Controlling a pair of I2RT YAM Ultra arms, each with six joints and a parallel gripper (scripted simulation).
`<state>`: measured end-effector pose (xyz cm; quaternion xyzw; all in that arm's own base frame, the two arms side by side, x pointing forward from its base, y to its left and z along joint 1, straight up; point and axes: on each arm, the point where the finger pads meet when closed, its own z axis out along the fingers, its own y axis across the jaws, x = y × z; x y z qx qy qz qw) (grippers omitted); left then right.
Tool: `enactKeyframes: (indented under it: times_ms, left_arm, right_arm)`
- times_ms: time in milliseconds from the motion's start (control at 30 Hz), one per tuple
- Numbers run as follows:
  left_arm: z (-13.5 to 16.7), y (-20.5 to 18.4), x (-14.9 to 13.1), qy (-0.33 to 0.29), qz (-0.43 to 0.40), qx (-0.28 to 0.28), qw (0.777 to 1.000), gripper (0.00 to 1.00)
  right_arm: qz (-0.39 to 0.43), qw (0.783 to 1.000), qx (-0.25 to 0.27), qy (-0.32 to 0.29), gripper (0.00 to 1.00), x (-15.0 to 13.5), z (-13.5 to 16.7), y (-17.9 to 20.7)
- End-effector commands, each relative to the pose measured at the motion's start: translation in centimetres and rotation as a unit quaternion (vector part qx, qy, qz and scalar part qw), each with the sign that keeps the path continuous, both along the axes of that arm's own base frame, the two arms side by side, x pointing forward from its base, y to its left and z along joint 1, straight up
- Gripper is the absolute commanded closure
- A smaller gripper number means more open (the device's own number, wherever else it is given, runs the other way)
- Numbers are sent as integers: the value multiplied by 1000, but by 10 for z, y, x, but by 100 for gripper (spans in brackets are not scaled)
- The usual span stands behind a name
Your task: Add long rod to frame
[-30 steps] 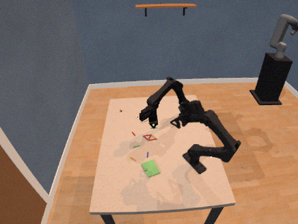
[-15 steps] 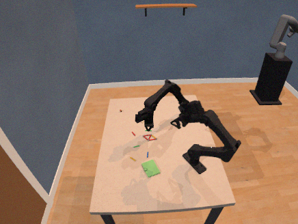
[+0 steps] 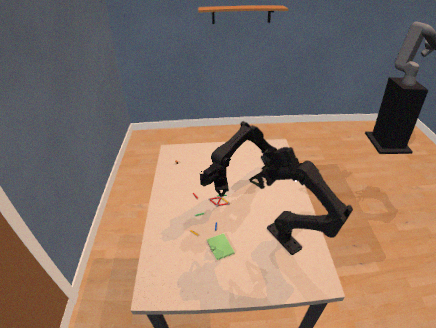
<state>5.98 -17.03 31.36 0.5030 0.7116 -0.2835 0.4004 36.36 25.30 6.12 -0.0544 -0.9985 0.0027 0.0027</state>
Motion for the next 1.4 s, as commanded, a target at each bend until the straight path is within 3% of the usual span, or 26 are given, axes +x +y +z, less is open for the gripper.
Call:
enactKeyframes:
  times_ms: [0, 233, 500, 767, 1367]
  left_arm:
    - [5, -4, 2, -1, -1, 1, 1000, 0]
    - [6, -2, 1, -1, 0, -4, 1000, 0]
    - [6, -2, 1, -1, 0, -4, 1000, 0]
    - [6, -2, 1, -1, 0, -4, 1000, 0]
    - [6, -2, 1, -1, 0, -4, 1000, 0]
  right_arm:
    - [-6, 1000, 4, -6, 100, 3, 15, -3]
    - [37, 999, 2, -4, 100, 2, 13, -2]
    - [193, 981, 0, -1, 100, 2, 12, -1]
    - [202, 979, 1, -2, 100, 2, 13, -1]
    - [321, 947, 1, -3, 100, 2, 14, 0]
